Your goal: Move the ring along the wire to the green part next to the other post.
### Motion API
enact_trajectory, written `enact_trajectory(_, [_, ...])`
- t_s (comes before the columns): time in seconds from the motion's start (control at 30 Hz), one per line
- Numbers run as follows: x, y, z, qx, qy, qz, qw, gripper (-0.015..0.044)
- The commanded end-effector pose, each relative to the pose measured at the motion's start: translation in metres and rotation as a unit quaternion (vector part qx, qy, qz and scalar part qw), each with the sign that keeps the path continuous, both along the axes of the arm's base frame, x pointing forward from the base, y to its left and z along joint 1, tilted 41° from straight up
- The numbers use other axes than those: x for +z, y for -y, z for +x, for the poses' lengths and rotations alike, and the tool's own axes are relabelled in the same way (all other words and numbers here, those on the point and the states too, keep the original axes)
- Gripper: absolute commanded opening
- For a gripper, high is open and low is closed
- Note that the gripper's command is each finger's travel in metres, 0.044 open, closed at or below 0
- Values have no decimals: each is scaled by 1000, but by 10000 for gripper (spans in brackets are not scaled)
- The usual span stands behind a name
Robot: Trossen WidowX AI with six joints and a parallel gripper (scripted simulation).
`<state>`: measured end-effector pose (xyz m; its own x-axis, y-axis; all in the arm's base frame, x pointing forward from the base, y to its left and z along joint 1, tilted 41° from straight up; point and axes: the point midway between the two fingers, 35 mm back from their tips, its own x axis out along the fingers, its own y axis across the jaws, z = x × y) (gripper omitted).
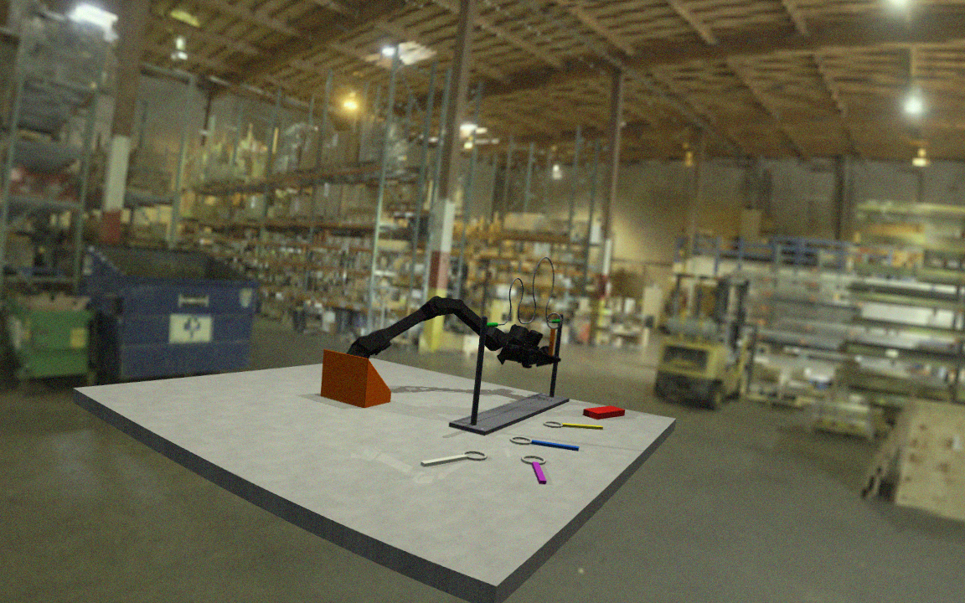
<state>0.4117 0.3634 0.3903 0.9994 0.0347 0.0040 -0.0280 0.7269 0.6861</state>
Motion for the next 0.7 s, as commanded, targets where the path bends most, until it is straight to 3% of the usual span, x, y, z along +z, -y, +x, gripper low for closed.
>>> enact_trajectory(0.0, [-4, 1, 0, 4, -3, -3, 1000, -150])
enact_trajectory(0.67, [-13, 22, -41, 118, -126, -14, 985, -150])
